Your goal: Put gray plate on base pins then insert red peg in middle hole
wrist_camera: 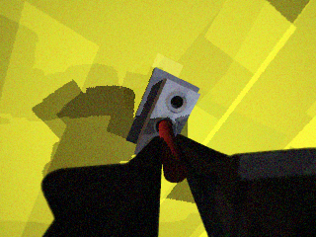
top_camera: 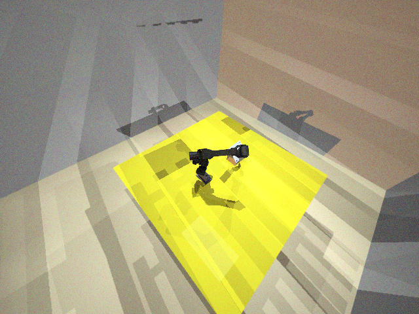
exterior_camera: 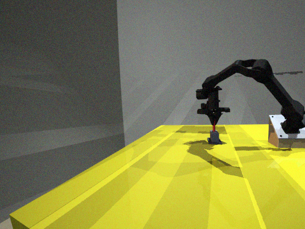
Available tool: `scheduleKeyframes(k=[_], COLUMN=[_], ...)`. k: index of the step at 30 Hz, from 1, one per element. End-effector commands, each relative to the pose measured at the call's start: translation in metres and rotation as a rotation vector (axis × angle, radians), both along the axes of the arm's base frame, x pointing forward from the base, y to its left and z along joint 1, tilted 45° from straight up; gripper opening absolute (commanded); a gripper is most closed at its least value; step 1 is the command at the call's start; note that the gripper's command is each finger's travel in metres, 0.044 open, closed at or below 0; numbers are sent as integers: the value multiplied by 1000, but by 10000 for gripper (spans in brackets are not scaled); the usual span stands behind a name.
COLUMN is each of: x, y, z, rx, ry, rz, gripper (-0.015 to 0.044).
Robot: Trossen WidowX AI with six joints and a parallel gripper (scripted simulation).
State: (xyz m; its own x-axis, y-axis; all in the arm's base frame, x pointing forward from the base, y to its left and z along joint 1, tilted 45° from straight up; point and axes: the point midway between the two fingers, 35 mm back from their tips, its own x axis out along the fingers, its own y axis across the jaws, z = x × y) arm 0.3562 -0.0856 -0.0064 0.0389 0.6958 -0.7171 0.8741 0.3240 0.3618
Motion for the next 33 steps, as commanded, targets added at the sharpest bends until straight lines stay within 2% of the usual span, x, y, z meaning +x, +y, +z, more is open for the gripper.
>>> scheduleKeyframes(k=[1,3,33], x=[0,0,-1], y=[0,0,-8], z=[0,0,9], rx=[0,0,4], ry=[0,0,1], rz=[0,0,-3], gripper=[105,150,150])
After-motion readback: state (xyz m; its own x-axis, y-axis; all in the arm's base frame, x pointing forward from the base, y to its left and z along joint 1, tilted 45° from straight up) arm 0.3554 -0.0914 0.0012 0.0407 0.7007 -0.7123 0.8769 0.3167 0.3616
